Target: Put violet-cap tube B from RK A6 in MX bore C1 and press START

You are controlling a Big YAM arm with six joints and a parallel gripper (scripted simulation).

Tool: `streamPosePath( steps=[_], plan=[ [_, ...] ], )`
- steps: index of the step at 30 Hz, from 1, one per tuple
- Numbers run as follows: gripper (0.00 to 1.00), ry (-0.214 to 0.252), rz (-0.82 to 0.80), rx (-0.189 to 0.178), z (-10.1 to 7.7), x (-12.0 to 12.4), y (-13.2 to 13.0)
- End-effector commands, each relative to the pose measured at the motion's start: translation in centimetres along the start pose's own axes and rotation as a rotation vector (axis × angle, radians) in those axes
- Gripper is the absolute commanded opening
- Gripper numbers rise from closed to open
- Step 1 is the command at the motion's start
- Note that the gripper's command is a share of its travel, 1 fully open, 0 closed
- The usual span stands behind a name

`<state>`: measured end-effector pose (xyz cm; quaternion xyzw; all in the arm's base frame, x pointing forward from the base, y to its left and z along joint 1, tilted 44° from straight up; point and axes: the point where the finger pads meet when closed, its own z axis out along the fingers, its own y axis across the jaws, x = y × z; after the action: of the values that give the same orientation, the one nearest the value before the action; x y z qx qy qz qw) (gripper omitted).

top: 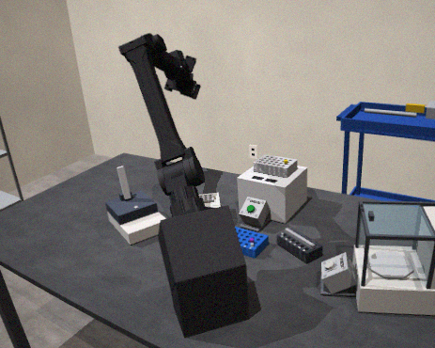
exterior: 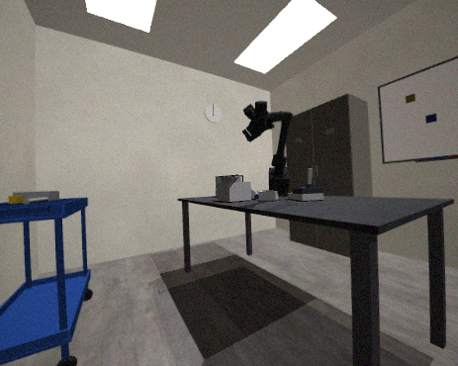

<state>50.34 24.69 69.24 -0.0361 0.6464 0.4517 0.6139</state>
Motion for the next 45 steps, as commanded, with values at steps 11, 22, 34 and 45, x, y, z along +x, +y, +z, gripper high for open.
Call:
streamPosePath(
  steps=[11, 22, 34, 45],
  plan=[
    [1.0, -0.023, -0.01, -0.013, -0.7, -1.2, 1.0],
    [0.36, -0.01, -0.016, -0.016, 2.0, 1.9, -0.5],
    [0.36, -0.036, -0.022, -0.018, 3.0, 1.7, -1.1],
    [0.36, 0.008, 0.002, 0.019, -1.7, 3.9, -2.7]
  ],
)
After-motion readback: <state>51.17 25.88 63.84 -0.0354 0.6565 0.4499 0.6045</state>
